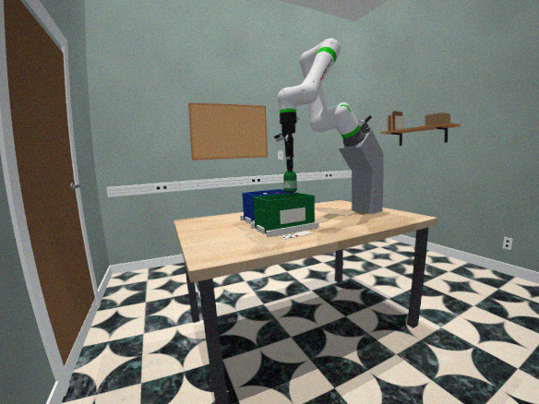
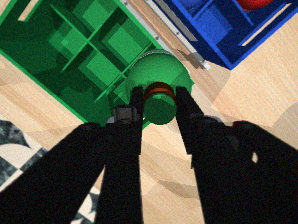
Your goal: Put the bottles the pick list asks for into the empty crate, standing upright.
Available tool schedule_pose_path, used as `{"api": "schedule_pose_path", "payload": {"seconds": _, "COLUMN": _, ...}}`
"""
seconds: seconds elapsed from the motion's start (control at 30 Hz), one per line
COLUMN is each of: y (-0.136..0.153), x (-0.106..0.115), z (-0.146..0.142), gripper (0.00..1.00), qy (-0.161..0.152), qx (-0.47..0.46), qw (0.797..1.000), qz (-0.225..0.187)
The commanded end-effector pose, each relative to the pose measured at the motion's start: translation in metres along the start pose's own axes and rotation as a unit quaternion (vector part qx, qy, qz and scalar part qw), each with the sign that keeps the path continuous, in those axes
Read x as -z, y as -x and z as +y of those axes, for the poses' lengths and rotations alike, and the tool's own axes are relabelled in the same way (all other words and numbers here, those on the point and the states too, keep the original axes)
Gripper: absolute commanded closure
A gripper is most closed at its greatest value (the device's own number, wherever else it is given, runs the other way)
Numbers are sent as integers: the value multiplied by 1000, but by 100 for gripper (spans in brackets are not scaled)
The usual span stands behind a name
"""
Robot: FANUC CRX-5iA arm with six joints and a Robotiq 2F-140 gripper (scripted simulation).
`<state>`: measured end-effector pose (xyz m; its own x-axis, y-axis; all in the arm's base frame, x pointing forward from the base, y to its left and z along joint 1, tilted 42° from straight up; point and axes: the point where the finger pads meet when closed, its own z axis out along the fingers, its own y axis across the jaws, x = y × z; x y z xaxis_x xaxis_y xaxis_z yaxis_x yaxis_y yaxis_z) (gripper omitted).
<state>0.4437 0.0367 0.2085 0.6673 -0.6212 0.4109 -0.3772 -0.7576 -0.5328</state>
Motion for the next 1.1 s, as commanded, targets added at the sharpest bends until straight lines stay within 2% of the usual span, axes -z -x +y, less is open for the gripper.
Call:
{"api": "schedule_pose_path", "payload": {"seconds": 0.0, "y": 6, "x": 0, "z": -1, "gripper": 90, "qy": 1, "qx": 0, "qw": 1000, "qz": 1}}
{"api": "schedule_pose_path", "payload": {"seconds": 0.23, "y": 17, "x": 0, "z": -5, "gripper": 90, "qy": 1, "qx": 0, "qw": 1000, "qz": 1}}
{"api": "schedule_pose_path", "payload": {"seconds": 1.07, "y": 16, "x": 0, "z": -6, "gripper": 90, "qy": 1, "qx": 0, "qw": 1000, "qz": 1}}
